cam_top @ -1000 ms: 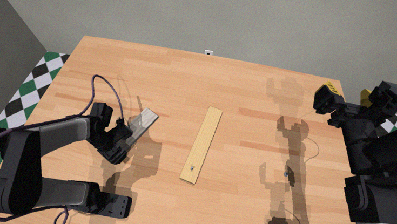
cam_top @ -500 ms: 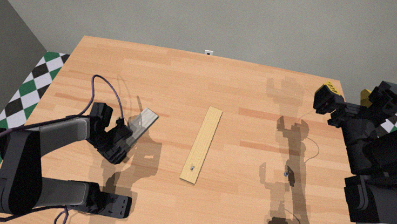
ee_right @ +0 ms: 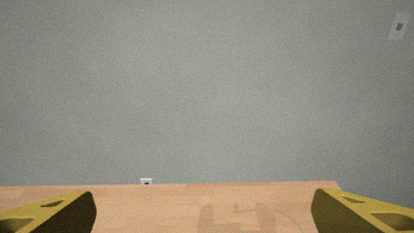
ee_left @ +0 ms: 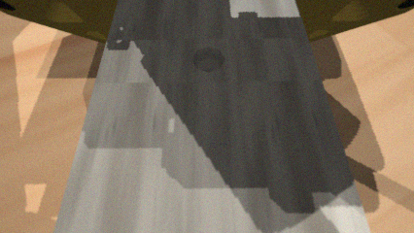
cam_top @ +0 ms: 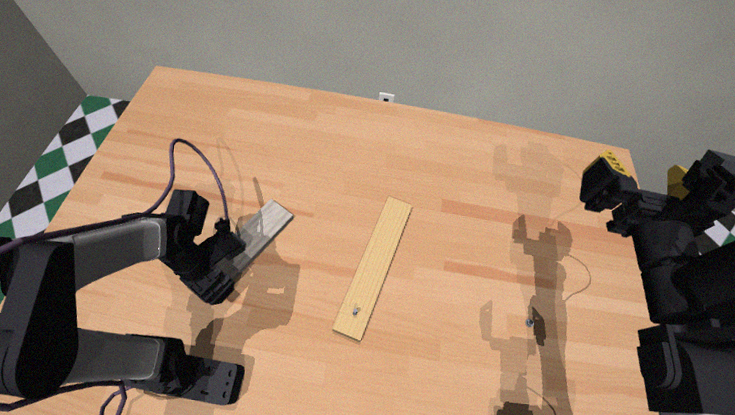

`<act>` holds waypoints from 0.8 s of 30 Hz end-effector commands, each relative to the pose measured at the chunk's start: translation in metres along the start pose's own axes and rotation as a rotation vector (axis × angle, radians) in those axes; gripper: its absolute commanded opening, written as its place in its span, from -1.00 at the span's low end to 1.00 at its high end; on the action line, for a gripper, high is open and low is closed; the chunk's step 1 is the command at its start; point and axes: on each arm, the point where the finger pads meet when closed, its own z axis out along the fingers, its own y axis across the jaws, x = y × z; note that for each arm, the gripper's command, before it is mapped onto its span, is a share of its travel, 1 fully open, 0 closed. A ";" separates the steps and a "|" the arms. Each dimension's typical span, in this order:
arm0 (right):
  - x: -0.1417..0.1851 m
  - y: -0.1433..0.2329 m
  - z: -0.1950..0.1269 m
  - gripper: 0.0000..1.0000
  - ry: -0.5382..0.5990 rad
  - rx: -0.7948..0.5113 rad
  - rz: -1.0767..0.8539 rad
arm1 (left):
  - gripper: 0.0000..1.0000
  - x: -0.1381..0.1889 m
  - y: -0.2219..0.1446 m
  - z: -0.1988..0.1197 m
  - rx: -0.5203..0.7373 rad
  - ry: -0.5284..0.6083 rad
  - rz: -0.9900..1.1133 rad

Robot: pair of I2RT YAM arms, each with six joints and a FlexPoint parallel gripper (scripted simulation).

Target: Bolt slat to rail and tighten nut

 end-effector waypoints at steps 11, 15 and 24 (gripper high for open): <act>-0.006 0.001 -0.001 1.00 -0.015 -0.008 -0.003 | 0.35 -0.006 0.004 -0.021 -0.007 -0.013 -0.001; -0.006 0.001 -0.001 1.00 -0.015 -0.008 -0.003 | 0.35 -0.006 0.005 -0.026 -0.007 -0.013 -0.001; -0.006 0.001 -0.001 1.00 -0.015 -0.008 -0.003 | 0.35 -0.007 0.005 -0.035 -0.007 -0.013 -0.001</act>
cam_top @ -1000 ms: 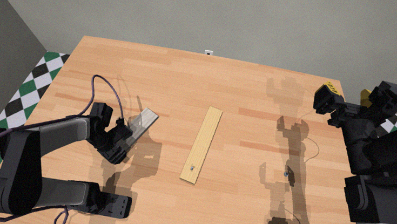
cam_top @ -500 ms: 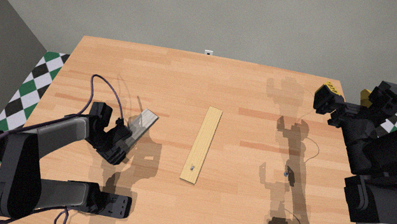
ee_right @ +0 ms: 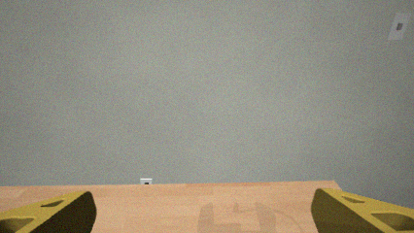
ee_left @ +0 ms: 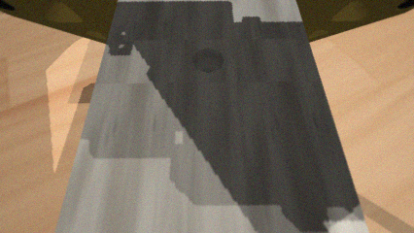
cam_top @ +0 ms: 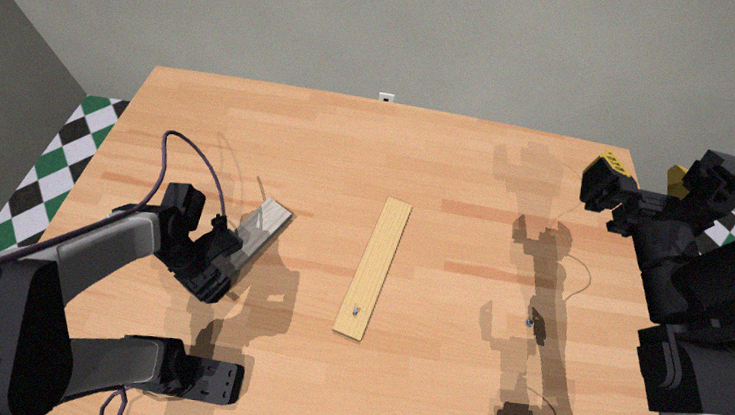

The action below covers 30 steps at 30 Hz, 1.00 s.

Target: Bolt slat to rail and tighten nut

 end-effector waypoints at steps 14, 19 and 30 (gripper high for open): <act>-0.006 0.001 -0.001 1.00 -0.015 -0.008 -0.003 | 0.35 -0.010 0.006 -0.032 -0.020 -0.040 -0.002; -0.006 0.001 -0.001 1.00 -0.015 -0.008 -0.003 | 0.35 -0.010 0.006 -0.036 -0.020 -0.040 -0.002; -0.006 0.001 -0.001 1.00 -0.015 -0.008 -0.003 | 0.35 -0.008 0.005 -0.050 -0.019 -0.040 -0.002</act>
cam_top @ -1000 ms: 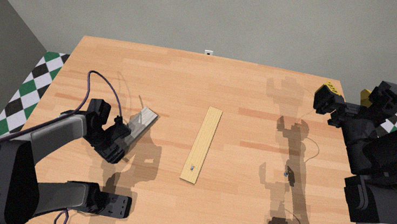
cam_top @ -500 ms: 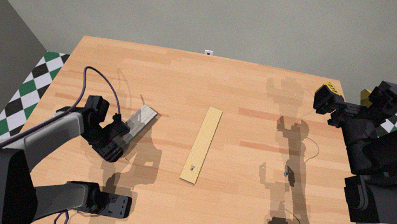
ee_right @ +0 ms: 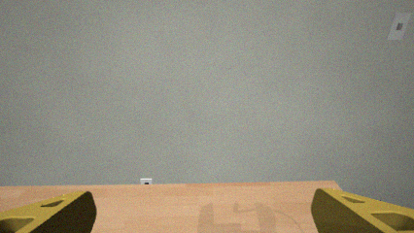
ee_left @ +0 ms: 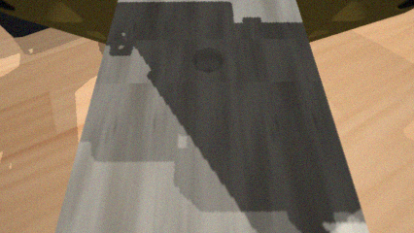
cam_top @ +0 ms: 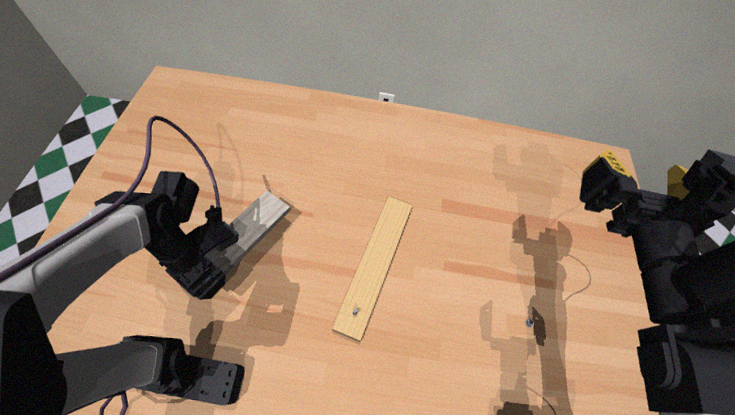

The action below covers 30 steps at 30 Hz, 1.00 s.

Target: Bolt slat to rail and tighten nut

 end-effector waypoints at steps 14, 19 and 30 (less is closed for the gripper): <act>-0.006 0.001 -0.001 1.00 -0.015 -0.008 -0.004 | 0.35 -0.006 0.004 -0.031 -0.021 -0.043 -0.002; -0.006 0.001 -0.001 1.00 -0.015 -0.008 -0.004 | 0.35 -0.005 0.003 -0.036 -0.021 -0.043 -0.002; -0.006 0.001 -0.001 1.00 -0.015 -0.008 -0.004 | 0.35 -0.008 0.004 -0.044 -0.026 -0.065 -0.004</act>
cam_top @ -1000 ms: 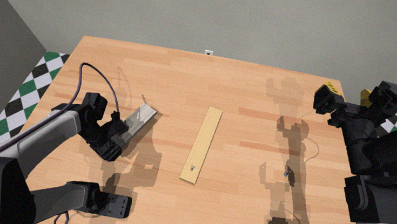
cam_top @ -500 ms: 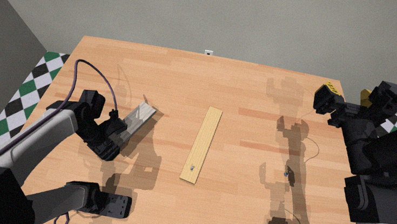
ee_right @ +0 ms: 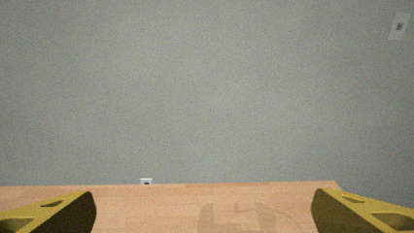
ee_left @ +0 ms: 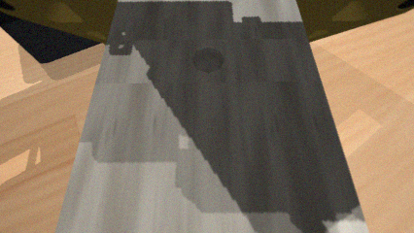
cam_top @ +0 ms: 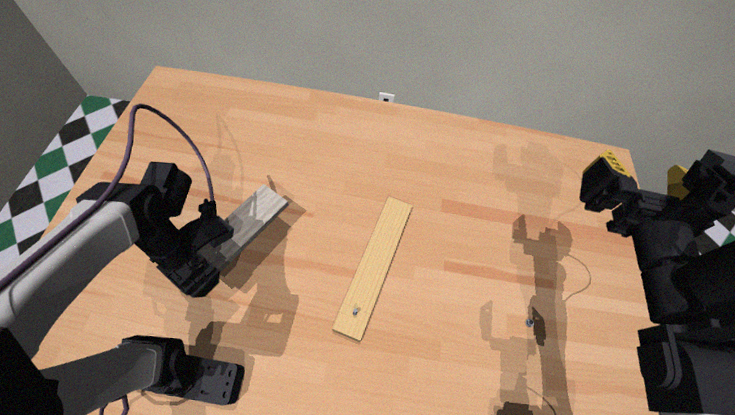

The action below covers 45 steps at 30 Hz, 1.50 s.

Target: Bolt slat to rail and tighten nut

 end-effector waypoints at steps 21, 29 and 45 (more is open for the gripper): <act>-0.006 0.001 -0.001 1.00 -0.015 -0.007 -0.004 | 0.35 -0.020 0.001 -0.013 -0.016 -0.053 -0.013; -0.006 0.001 -0.001 1.00 -0.015 -0.007 -0.004 | 0.35 -0.045 -0.015 -0.017 -0.013 -0.053 -0.040; -0.006 0.001 -0.001 1.00 -0.015 -0.007 -0.004 | 0.35 -0.091 -0.066 -0.021 -0.015 -0.052 -0.098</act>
